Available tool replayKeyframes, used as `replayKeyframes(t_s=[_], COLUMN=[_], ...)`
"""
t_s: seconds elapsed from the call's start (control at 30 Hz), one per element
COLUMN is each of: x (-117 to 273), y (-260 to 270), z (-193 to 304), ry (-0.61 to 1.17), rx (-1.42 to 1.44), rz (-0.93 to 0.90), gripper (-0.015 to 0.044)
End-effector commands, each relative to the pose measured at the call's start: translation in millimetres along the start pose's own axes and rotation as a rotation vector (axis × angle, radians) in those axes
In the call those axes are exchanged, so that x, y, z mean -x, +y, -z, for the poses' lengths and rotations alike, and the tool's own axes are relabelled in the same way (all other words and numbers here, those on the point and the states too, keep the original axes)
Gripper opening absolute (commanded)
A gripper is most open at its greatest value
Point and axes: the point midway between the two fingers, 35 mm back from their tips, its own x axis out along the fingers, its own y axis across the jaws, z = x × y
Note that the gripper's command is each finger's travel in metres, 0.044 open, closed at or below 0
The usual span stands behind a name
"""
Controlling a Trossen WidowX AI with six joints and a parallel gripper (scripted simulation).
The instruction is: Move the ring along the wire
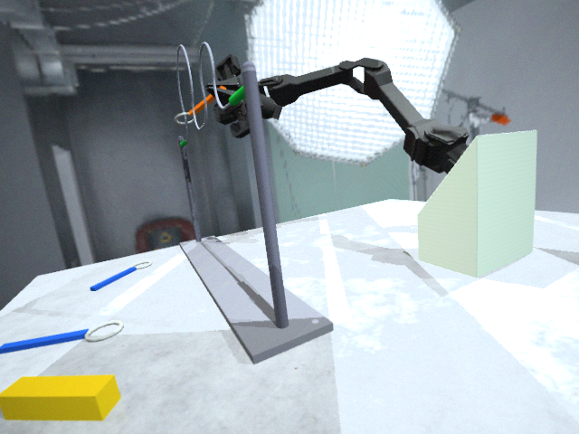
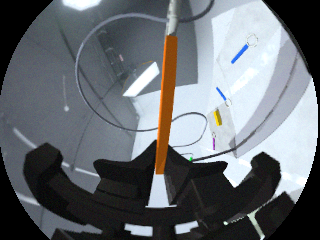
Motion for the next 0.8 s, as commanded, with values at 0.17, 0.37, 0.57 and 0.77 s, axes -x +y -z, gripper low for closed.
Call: replayKeyframes(t_s=[0.17,0.37,0.57,0.77], x=[1.8,2.3,2.8,3.5], y=[15.1,21.1,27.4,32.3], z=[-1.1,-1.7,-2.5,-3.4], ry=[-0.001,-0.001,0.000,0.001], rx=[-0.042,-0.070,-0.098,-0.114], rz=[-0.036,-0.050,-0.064,-0.071], gripper=[-0.0150,-0.0150,-0.0150,-0.0150])
